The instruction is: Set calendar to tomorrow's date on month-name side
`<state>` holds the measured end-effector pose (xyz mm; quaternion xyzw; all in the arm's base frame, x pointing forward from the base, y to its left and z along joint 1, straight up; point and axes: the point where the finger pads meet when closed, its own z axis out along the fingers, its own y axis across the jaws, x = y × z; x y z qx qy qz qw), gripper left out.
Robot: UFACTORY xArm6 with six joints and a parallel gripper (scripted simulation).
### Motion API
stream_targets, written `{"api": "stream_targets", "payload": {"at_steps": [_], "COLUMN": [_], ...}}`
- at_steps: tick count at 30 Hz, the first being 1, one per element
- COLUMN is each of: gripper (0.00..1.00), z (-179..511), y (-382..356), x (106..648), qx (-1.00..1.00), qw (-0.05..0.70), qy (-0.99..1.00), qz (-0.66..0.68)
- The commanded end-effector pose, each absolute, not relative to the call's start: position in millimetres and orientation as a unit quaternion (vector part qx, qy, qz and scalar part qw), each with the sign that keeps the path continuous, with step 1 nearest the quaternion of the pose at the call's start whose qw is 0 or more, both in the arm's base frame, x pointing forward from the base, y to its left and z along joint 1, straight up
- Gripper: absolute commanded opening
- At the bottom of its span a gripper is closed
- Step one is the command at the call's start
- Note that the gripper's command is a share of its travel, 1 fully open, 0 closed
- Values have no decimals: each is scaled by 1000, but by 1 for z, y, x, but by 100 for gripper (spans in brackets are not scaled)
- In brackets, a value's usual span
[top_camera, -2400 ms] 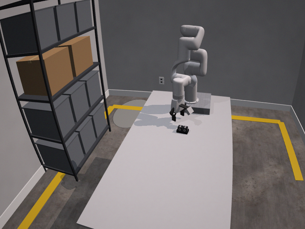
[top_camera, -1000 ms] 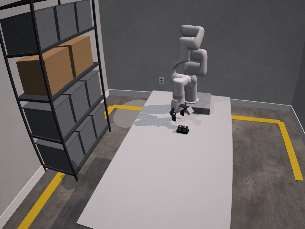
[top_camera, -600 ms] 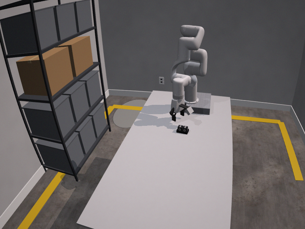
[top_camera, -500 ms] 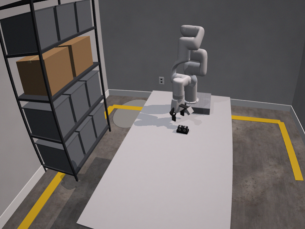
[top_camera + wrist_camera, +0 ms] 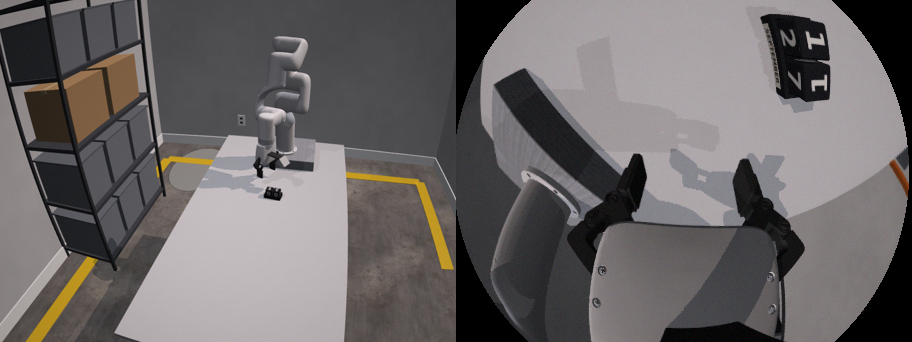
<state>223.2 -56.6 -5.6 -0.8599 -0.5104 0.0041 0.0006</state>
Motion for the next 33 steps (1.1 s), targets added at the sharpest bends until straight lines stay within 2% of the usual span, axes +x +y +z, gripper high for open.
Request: {"api": "stream_targets", "payload": {"at_steps": [1, 9, 33], "gripper": [100, 100, 100], "z": [11, 13, 13], "y": [-57, -57, -63], "x": [224, 225, 284], "qx": [-860, -860, -860], "qw": [0, 0, 0], "qy": [-510, -510, -510], "qz": [4, 4, 4]}}
